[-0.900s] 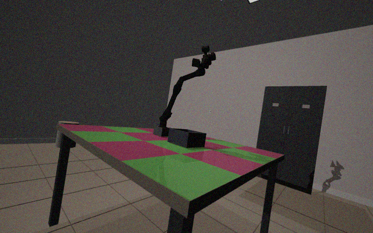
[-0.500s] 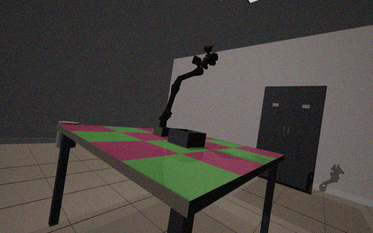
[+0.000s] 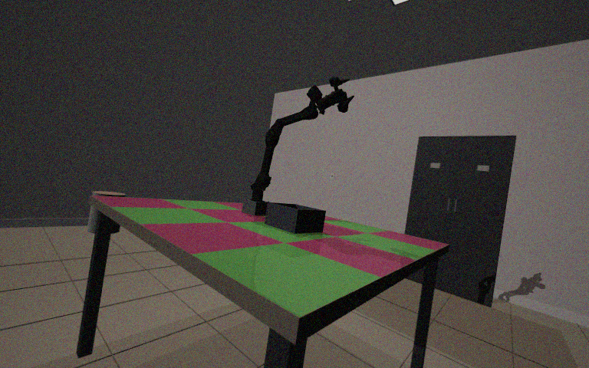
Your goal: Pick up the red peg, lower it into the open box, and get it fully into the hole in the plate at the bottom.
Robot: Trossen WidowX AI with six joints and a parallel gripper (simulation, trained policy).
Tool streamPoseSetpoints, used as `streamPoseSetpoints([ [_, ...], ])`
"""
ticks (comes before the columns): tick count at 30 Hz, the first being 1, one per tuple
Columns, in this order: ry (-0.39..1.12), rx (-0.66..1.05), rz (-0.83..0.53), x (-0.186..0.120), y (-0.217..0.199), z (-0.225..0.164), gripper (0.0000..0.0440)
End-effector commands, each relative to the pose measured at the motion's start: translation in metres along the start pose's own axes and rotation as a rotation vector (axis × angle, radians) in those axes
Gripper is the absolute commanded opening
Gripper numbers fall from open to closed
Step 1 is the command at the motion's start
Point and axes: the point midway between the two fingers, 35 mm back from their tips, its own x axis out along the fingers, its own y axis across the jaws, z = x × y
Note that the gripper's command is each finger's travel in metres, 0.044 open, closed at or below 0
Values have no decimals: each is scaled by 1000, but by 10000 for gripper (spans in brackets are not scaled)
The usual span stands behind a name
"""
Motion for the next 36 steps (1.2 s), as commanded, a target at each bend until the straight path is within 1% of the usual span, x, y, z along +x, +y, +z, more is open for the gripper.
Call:
streamPoseSetpoints([
  [1,-109,-49,-70,-10,-13,26,440],
  [8,-284,-127,-222,-39,-37,62,440],
  [16,-449,-175,-442,-84,-76,90,440],
  [24,-568,-172,-699,-136,-128,99,440],
  [36,-693,-136,-1105,-223,-206,94,440],
])
